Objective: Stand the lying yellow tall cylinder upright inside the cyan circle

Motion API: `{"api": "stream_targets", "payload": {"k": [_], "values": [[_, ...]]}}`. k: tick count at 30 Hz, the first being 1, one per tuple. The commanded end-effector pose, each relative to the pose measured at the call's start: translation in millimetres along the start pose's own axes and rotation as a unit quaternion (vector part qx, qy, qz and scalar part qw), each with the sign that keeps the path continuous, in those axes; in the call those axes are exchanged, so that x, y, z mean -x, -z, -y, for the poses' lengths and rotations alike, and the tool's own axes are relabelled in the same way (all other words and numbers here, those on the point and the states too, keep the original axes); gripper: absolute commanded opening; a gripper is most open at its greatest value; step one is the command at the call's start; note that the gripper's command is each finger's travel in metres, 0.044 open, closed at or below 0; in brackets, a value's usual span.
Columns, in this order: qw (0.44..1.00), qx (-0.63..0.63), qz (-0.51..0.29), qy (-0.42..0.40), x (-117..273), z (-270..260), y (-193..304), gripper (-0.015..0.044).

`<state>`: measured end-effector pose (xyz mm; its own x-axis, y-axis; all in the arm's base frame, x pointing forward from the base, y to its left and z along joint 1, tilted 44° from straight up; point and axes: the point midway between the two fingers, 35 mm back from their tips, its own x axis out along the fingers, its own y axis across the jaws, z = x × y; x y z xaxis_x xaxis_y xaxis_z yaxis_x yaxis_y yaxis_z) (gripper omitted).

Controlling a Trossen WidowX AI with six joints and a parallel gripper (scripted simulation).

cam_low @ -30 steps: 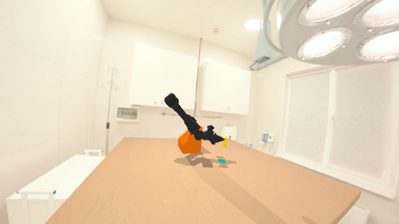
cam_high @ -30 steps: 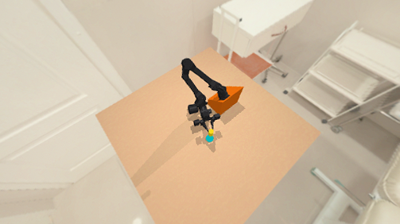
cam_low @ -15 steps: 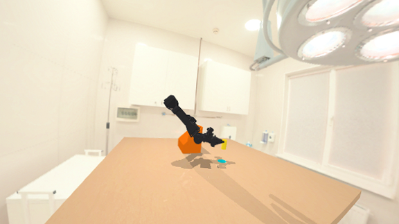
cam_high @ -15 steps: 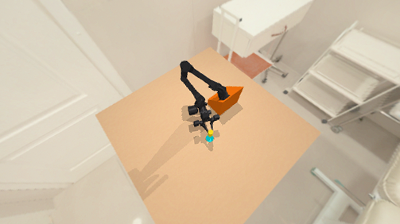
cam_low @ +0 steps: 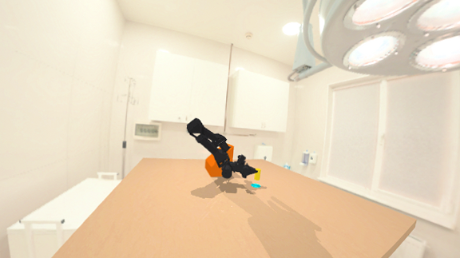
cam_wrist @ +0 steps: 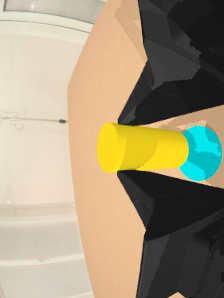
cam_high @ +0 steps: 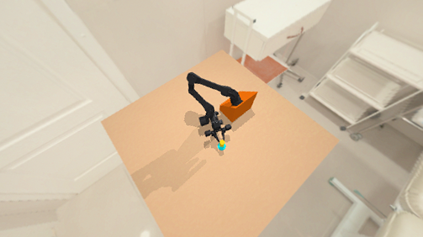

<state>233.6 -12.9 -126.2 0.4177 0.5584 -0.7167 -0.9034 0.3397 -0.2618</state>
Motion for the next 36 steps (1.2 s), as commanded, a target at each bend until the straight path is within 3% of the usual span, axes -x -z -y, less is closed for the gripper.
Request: {"api": "stream_targets", "payload": {"k": [1, 23, 34, 36], "values": [[1.0, -0.001, 0.005, 0.001, -2, -2, 16, 0.0105], [1.0, -0.002, 0.001, 0.001, -3, -3, 39, 0.0105], [1.0, -0.002, 0.001, 0.001, -3, -3, 39, 0.0394], [1.0, -0.002, 0.001, 0.001, -3, -3, 39, 0.04]]}}
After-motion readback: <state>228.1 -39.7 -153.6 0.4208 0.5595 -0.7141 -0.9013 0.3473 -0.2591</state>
